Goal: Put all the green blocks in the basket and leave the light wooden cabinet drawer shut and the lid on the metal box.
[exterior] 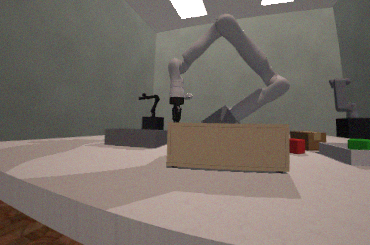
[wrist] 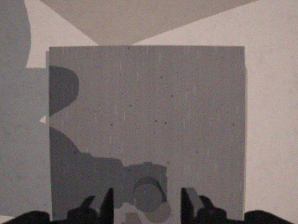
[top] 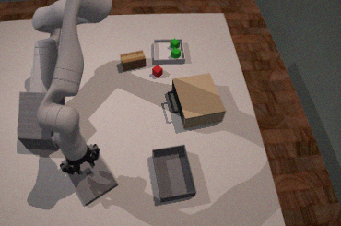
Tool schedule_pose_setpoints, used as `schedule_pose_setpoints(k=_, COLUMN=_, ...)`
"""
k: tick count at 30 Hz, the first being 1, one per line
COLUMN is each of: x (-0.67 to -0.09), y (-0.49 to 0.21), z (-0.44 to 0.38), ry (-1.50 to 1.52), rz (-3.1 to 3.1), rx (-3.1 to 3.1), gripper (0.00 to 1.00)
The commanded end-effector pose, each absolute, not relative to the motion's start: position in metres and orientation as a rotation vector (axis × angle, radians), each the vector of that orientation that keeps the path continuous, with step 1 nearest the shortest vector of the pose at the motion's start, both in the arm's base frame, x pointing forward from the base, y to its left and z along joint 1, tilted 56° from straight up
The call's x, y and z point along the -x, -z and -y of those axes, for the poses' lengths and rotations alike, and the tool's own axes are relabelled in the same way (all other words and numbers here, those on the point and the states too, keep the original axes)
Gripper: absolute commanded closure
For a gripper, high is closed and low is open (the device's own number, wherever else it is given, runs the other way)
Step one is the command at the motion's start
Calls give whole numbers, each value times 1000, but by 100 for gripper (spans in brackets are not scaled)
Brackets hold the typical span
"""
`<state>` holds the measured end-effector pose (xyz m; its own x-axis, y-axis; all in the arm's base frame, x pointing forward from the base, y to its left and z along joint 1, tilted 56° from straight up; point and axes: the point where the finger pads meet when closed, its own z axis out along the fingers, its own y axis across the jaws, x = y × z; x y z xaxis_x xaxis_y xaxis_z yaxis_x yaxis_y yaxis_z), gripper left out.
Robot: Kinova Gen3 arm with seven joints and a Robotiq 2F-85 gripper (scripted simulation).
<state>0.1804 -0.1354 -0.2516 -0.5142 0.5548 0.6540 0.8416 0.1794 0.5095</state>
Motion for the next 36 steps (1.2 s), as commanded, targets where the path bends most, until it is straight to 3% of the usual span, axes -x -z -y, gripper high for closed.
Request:
schedule_pose_setpoints(k=1, x=-181, y=252, z=136, ry=1255, rz=2143, rx=1328, gripper=52)
schedule_pose_setpoints(k=36, x=-184, y=263, z=120, ry=1255, rz=2143, rx=1328, gripper=52)
